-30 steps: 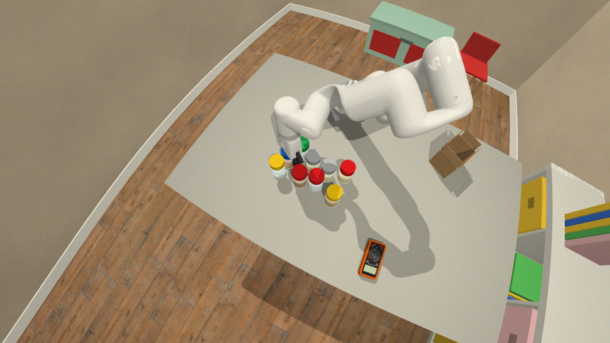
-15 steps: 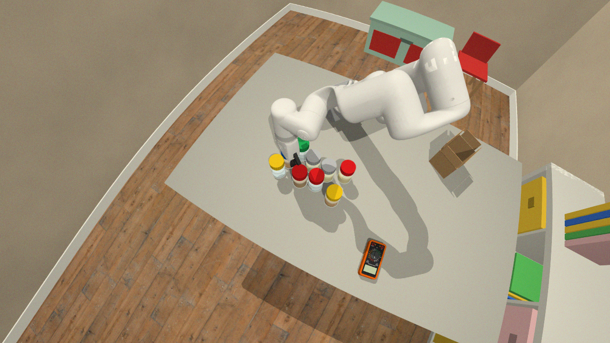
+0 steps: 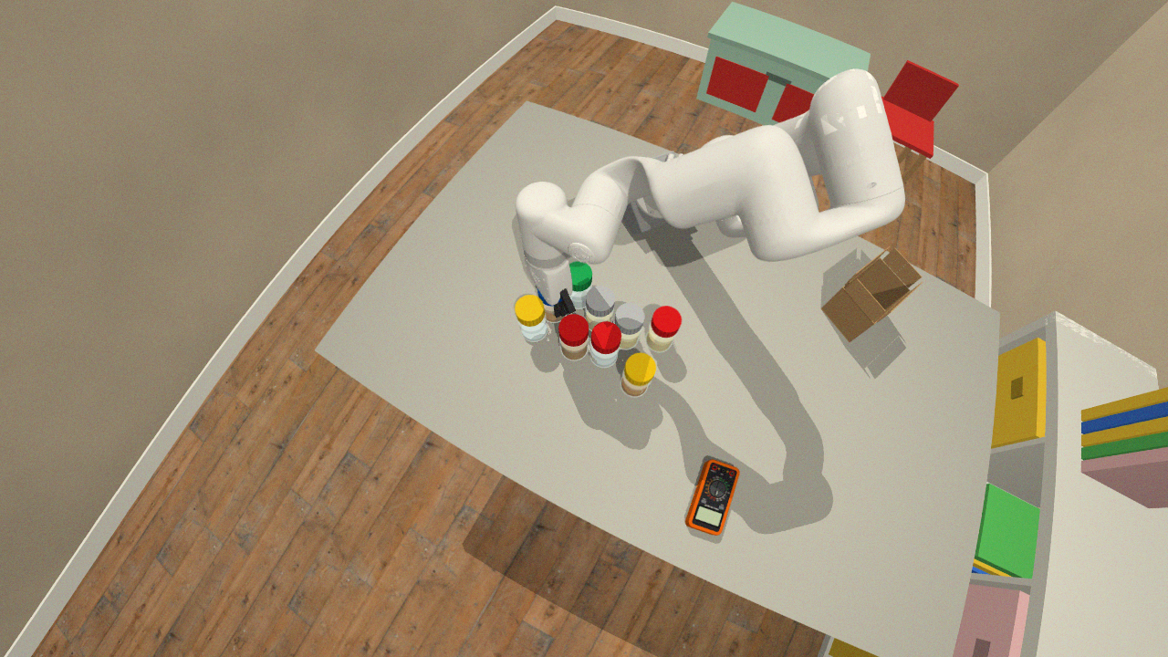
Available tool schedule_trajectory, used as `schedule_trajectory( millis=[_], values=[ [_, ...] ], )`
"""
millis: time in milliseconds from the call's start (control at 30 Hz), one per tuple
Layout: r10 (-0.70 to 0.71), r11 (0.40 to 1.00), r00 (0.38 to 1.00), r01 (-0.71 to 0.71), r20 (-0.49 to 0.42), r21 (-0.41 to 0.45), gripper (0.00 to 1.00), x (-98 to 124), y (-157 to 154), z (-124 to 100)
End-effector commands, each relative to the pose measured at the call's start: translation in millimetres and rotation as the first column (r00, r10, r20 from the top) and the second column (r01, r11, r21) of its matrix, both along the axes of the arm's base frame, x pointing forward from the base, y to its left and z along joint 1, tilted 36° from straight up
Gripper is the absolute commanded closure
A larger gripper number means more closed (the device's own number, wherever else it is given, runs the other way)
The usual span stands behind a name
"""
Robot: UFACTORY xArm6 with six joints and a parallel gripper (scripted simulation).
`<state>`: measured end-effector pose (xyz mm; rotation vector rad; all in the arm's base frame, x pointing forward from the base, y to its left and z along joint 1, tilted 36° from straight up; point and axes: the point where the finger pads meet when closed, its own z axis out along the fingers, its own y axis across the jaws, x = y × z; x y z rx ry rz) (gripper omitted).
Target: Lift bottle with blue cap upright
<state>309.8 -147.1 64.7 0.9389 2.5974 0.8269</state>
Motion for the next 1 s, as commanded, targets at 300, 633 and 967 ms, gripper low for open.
schedule_trajectory(
  millis=[300, 633, 967],
  values=[
    [-0.001, 1.0, 1.0, 0.001, 0.002, -0.002, 0.21, -4.0, -5.9, 10.0],
    [0.0, 1.0, 1.0, 0.0, 0.001, -0.001, 0.21, -7.3, -8.3, 15.7],
    [0.0, 1.0, 1.0, 0.0, 0.001, -0.001, 1.0, -6.9, -8.2, 15.2]
  ],
)
